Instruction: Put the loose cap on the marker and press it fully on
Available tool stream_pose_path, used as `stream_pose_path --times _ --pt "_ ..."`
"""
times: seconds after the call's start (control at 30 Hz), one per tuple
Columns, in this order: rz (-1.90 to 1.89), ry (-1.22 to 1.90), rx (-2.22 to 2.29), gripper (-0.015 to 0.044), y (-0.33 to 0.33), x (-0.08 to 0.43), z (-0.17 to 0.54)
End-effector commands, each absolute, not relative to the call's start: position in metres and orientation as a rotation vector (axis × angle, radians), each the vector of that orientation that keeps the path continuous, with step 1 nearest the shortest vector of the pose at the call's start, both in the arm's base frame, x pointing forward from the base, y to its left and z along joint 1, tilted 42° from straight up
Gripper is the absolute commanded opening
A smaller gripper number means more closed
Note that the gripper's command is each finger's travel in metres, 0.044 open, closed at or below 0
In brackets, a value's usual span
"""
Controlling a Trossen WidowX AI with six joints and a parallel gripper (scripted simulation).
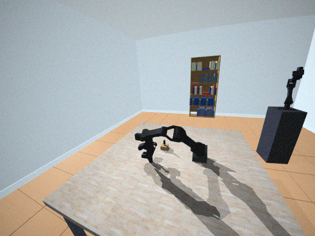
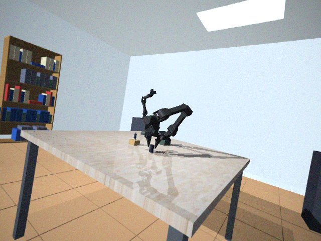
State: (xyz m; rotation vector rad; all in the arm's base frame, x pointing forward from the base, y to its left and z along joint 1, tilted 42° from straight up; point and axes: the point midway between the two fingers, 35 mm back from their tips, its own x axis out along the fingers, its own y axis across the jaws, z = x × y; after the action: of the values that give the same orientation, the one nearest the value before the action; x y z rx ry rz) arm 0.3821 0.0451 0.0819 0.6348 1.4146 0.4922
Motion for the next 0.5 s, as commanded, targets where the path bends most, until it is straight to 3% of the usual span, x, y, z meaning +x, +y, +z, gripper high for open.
stream_pose_path --times 0.0,0.27,0.4,0.47 --pt "0.493 1.416 0.642 0.0258 0.0502 0.3821 0.0764" --pt "0.494 1.416 0.643 0.0258 0.0574 0.3825 0.0688" --pt "0.494 1.416 0.643 0.0153 0.0570 0.3828 0.0685" --pt "0.494 1.416 0.643 0.0139 0.0570 0.3828 0.0685"
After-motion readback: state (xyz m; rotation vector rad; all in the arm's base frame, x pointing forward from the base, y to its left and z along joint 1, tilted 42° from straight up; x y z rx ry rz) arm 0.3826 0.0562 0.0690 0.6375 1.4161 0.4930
